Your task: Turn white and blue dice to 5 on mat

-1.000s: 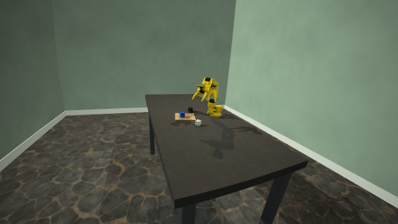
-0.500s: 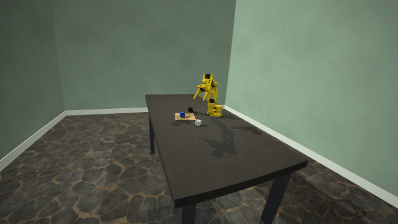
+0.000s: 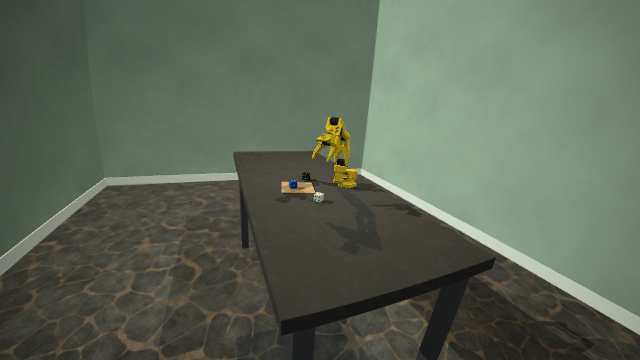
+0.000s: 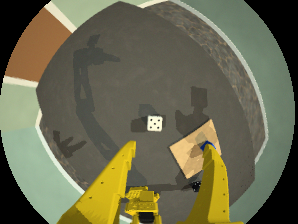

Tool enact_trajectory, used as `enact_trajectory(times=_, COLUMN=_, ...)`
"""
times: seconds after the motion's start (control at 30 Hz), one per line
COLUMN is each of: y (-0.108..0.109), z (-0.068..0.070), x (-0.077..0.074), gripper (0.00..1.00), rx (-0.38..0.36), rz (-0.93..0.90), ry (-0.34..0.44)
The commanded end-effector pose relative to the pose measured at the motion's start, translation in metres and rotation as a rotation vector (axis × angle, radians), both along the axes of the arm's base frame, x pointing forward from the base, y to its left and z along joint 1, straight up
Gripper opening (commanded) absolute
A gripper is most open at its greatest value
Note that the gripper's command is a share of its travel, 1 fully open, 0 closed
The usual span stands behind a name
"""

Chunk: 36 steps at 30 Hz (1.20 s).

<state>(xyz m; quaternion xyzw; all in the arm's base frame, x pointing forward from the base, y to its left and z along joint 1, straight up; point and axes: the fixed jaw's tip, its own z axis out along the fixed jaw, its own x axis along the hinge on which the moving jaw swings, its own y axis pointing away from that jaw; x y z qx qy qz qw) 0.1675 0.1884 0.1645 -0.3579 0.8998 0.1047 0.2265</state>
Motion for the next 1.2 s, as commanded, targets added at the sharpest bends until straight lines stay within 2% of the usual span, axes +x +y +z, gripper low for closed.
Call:
enact_trajectory(times=0.0, y=0.002, z=0.007, x=-0.001, gripper=0.35, rx=0.027, rz=0.003, ry=-0.020)
enact_trajectory(times=0.17, y=0.005, z=-0.009, x=0.001, gripper=0.35, rx=-0.026, rz=0.003, ry=0.029)
enact_trajectory(times=0.37, y=0.007, z=-0.047, x=0.004, gripper=0.35, rx=-0.149, rz=0.003, ry=0.144)
enact_trajectory(times=0.43, y=0.007, z=-0.047, x=0.004, gripper=0.35, rx=-0.149, rz=0.003, ry=0.144)
enact_trajectory(times=0.6, y=0.005, z=-0.080, x=0.002, gripper=0.35, rx=-0.255, rz=0.002, ry=0.243)
enact_trajectory(times=0.73, y=0.003, z=-0.097, x=-0.001, gripper=0.35, rx=-0.311, rz=0.002, ry=0.295)
enact_trajectory(times=0.83, y=0.002, z=-0.103, x=-0.001, gripper=0.35, rx=-0.329, rz=0.002, ry=0.312)
enact_trajectory(times=1.0, y=0.001, z=-0.104, x=-0.002, gripper=0.35, rx=-0.332, rz=0.002, ry=0.315)
enact_trajectory(times=1.03, y=0.006, z=-0.096, x=-0.003, gripper=0.35, rx=-0.309, rz=0.006, ry=0.294)
enact_trajectory(times=1.17, y=0.006, z=-0.096, x=-0.003, gripper=0.35, rx=-0.309, rz=0.006, ry=0.294)
